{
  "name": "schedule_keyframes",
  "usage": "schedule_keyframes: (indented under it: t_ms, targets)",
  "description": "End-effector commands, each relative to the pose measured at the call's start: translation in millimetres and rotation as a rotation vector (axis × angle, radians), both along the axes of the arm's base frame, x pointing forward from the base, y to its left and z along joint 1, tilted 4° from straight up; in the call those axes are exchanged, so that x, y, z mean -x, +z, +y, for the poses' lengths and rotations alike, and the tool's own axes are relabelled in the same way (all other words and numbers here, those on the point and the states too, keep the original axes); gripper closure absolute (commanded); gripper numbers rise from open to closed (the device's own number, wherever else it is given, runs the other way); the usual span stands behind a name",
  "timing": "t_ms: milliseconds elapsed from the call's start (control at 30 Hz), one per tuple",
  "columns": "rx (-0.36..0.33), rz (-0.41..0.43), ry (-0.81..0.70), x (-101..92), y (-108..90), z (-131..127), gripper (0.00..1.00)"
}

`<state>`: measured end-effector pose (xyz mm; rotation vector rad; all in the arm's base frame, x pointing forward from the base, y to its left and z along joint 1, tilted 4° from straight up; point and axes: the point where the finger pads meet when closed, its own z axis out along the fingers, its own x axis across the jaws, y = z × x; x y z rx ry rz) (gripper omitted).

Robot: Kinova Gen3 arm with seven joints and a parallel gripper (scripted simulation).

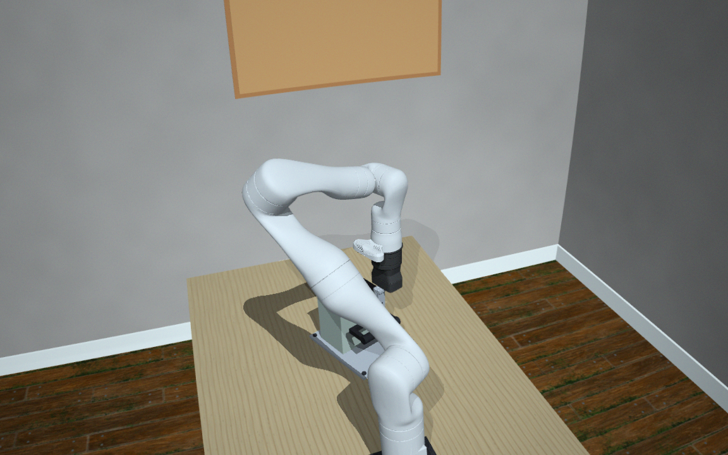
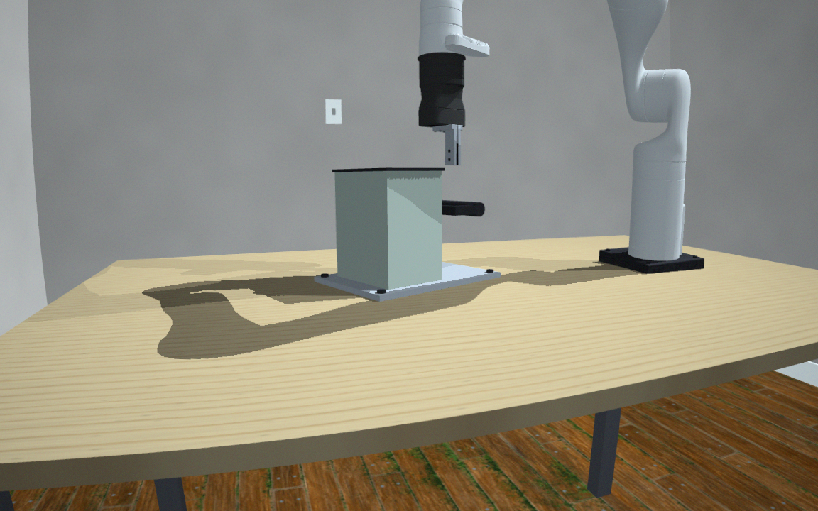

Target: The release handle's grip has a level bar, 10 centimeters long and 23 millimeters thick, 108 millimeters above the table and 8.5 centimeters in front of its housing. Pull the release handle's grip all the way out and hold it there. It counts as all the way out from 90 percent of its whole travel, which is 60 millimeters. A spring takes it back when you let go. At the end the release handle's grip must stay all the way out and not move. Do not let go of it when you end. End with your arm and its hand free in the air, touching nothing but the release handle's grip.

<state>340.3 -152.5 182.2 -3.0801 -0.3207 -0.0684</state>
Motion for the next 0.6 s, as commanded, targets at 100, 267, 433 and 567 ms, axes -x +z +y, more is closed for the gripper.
schedule_keyframes:
  t_ms: [100,267,433,567]
  targets:
    - [0.0,-0.001,0.0,-0.2,0.5,-0.3,1.0]
    - [0.0,-0.001,0.0,-0.2,0.5,-0.3,1.0]
    - [0.0,-0.001,0.0,-0.2,0.5,-0.3,1.0]
    - [0.0,-0.001,0.0,-0.2,0.5,-0.3,0.09]
